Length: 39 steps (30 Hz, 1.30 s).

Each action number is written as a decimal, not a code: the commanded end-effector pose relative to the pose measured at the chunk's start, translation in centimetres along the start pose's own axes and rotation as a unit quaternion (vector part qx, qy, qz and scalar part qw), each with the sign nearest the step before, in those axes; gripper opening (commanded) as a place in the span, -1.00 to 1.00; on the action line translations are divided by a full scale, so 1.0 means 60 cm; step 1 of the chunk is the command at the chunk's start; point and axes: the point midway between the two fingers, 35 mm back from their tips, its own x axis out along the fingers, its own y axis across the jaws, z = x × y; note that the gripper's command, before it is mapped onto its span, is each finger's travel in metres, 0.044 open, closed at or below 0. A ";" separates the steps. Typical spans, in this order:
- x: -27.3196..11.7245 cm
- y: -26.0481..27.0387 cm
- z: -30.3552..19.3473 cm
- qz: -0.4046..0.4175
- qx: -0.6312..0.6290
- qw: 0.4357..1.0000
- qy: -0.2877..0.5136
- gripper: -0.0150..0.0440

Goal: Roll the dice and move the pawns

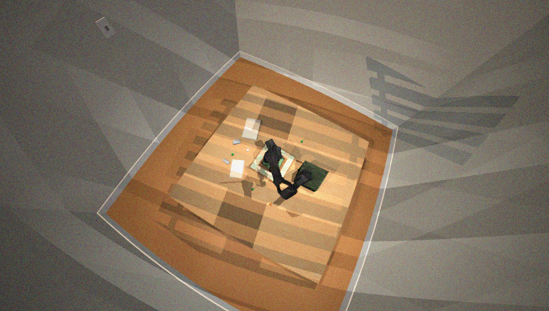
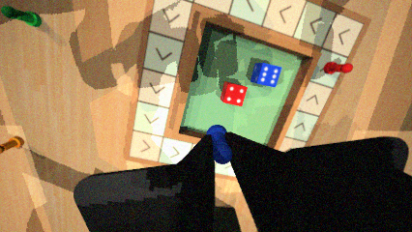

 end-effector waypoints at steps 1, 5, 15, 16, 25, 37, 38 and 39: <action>0.020 -0.041 -0.042 -0.001 0.002 1.000 0.004 -0.49; 0.041 -0.074 -0.087 -0.001 0.002 1.000 0.005 -0.49; 0.097 -0.113 -0.200 0.008 0.000 1.000 0.004 -0.49; 0.100 -0.114 -0.206 0.009 -0.001 1.000 0.004 -0.49; 0.127 -0.114 -0.207 0.009 -0.001 1.000 0.004 -0.49; 0.165 -0.112 -0.208 0.010 -0.001 1.000 0.004 -0.49; 0.167 -0.112 -0.208 0.010 -0.001 1.000 0.004 -0.49; 0.169 -0.112 -0.208 0.010 -0.001 1.000 0.004 -0.49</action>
